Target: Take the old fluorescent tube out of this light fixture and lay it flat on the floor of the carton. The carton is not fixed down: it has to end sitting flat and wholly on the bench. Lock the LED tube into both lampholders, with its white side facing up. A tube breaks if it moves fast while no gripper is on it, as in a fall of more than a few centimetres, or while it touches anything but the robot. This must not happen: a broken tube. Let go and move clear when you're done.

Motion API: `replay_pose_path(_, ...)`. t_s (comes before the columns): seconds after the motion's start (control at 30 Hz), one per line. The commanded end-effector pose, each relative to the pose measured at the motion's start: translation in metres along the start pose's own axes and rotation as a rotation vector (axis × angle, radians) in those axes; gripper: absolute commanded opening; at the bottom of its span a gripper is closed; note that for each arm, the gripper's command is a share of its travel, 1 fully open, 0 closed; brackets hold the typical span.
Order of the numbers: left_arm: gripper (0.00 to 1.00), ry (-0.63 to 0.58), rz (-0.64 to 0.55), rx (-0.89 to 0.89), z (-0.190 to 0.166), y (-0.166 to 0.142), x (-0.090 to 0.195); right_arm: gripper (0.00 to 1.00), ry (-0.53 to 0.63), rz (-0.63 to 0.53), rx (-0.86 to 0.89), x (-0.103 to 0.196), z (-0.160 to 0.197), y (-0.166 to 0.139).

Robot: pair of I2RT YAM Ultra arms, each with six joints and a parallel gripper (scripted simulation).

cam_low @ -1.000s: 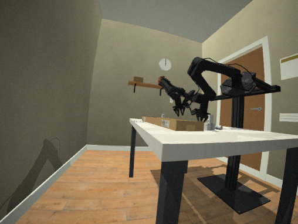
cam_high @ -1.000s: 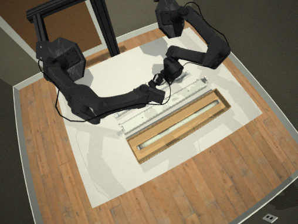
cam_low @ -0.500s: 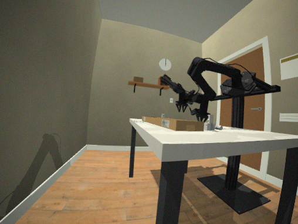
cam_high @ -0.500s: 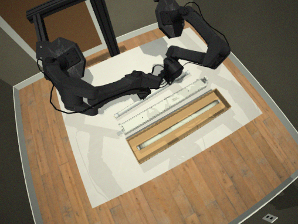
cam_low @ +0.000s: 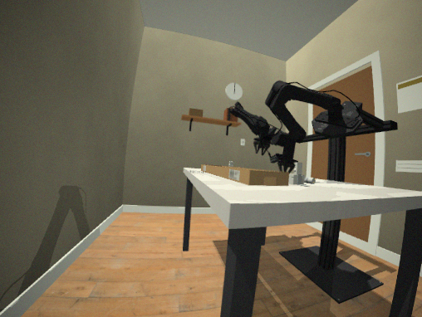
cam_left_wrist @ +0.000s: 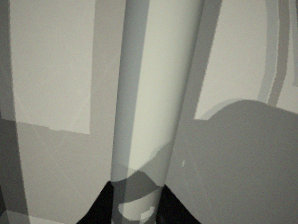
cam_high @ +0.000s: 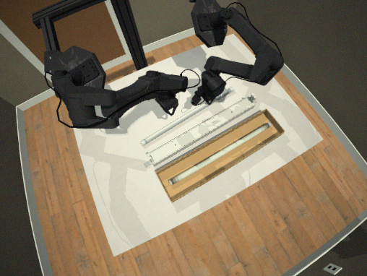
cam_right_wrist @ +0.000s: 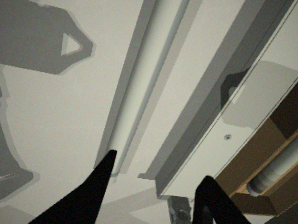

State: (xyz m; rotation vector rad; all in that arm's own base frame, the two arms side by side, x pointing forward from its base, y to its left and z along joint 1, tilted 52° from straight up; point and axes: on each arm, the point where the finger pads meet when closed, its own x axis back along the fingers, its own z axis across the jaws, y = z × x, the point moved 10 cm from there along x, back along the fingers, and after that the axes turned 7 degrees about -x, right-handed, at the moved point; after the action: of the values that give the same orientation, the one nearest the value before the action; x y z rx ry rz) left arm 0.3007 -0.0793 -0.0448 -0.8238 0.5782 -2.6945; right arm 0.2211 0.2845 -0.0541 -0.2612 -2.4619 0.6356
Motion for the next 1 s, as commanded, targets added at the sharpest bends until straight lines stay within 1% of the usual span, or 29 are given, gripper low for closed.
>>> replay_pose_path(0.0,0.11,-0.005,-0.037,-0.031,-0.005,0.009,0.002,0.49,-0.067,-0.094,-0.003,-0.014,0.007,0.012)
replay_pose_path(0.03,0.11,-0.005,-0.037,-0.031,-0.005,0.009,0.002,0.49,-0.100,-0.132,-0.025,0.005,-0.006,0.019)
replay_pose_path(0.07,0.11,-0.005,-0.037,-0.031,-0.005,0.009,0.002,0.49,-0.073,-0.108,0.012,-0.007,0.010,0.016)
replay_pose_path(0.1,0.11,-0.005,-0.037,-0.031,-0.005,0.009,0.002,0.49,-0.080,-0.112,0.012,-0.009,0.011,0.016)
replay_pose_path(0.13,0.11,-0.005,-0.037,-0.031,-0.005,0.009,0.002,0.49,-0.074,-0.093,0.006,-0.025,0.014,0.010)
replay_pose_path(0.2,0.11,-0.005,-0.037,-0.031,-0.005,0.009,0.002,0.49,-0.112,-0.106,-0.008,-0.035,0.015,0.010)
replay_pose_path(0.23,0.11,-0.005,-0.037,-0.031,-0.005,0.009,0.002,0.49,-0.122,-0.118,-0.030,-0.026,0.007,0.014)
replay_pose_path(0.27,0.11,-0.005,-0.037,-0.031,-0.005,0.009,0.002,0.49,-0.097,-0.097,-0.003,-0.034,0.018,0.008)
replay_pose_path(0.43,0.11,-0.005,-0.037,-0.031,-0.005,0.009,0.002,0.49,-0.126,-0.096,-0.006,-0.047,0.024,0.004)
replay_pose_path(0.5,0.11,-0.005,-0.037,-0.031,-0.005,0.009,0.002,0.49,-0.126,-0.096,-0.006,-0.047,0.024,0.004)
replay_pose_path(0.53,0.11,-0.005,-0.037,-0.031,-0.005,0.009,0.002,0.49,-0.140,-0.105,-0.005,-0.046,0.025,0.005)
replay_pose_path(0.6,0.11,-0.005,-0.037,-0.031,-0.005,0.009,0.002,0.49,-0.145,-0.090,-0.002,-0.059,0.031,-0.003)
replay_pose_path(0.67,0.11,-0.005,-0.037,-0.031,-0.005,0.009,0.002,0.49,-0.187,-0.090,-0.014,-0.065,0.031,-0.007)
replay_pose_path(0.7,0.11,-0.005,-0.037,-0.031,-0.005,0.009,0.002,0.49,-0.197,-0.102,-0.030,-0.061,0.027,-0.004)
replay_pose_path(0.73,0.11,-0.005,-0.037,-0.031,-0.005,0.009,0.002,0.49,-0.184,-0.088,-0.013,-0.066,0.034,-0.009)
replay_pose_path(0.8,0.11,-0.005,-0.037,-0.031,-0.005,0.009,0.002,0.49,-0.205,-0.082,-0.015,-0.071,0.036,-0.013)
replay_pose_path(0.83,0.11,-0.005,-0.037,-0.031,-0.005,0.009,0.002,0.49,-0.221,-0.087,-0.024,-0.070,0.034,-0.013)
replay_pose_path(0.93,0.11,-0.005,-0.037,-0.031,-0.005,0.009,0.002,0.49,-0.211,-0.086,-0.011,-0.071,0.040,-0.014)
replay_pose_path(0.97,0.11,-0.005,-0.037,-0.031,-0.005,0.009,0.002,0.49,-0.210,-0.098,-0.002,-0.067,0.041,-0.010)
